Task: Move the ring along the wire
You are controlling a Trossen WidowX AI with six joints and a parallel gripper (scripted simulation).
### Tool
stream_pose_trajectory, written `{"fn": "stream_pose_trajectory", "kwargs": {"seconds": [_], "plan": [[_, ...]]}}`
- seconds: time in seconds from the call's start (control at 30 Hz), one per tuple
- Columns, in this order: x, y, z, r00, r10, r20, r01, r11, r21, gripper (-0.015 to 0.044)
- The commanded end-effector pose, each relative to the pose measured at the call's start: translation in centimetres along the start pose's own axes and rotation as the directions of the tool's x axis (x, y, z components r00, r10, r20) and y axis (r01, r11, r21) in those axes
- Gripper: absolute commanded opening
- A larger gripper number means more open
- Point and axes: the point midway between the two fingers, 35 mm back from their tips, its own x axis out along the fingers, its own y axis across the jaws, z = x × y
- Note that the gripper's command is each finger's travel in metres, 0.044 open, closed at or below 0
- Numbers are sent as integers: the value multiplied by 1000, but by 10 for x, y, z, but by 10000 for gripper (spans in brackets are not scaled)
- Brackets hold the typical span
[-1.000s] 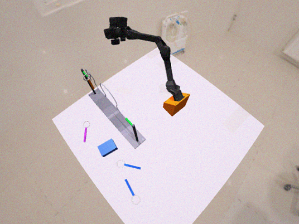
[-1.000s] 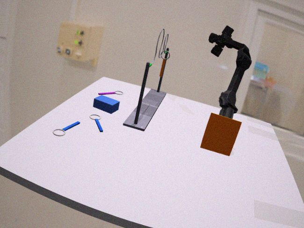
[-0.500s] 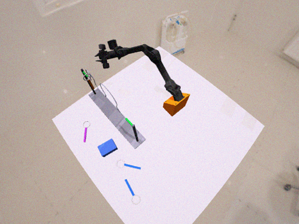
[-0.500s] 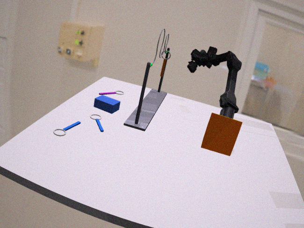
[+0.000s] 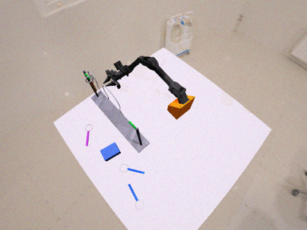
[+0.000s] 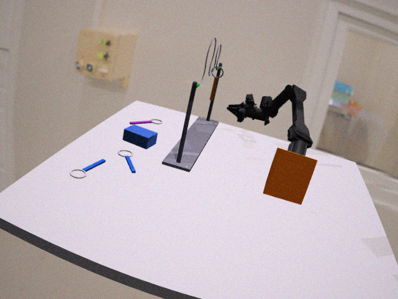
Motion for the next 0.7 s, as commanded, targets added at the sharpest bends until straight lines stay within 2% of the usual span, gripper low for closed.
{"fn": "stream_pose_trajectory", "kwargs": {"seconds": [0.0,0.2,0.43,0.67], "plan": [[-3,24,-19,994,81,74,-88,991,101,160],[1,22,-18,994,81,74,-88,991,101,160],[44,19,33,994,77,77,-85,991,102,160],[45,19,34,994,77,77,-85,991,102,160]]}}
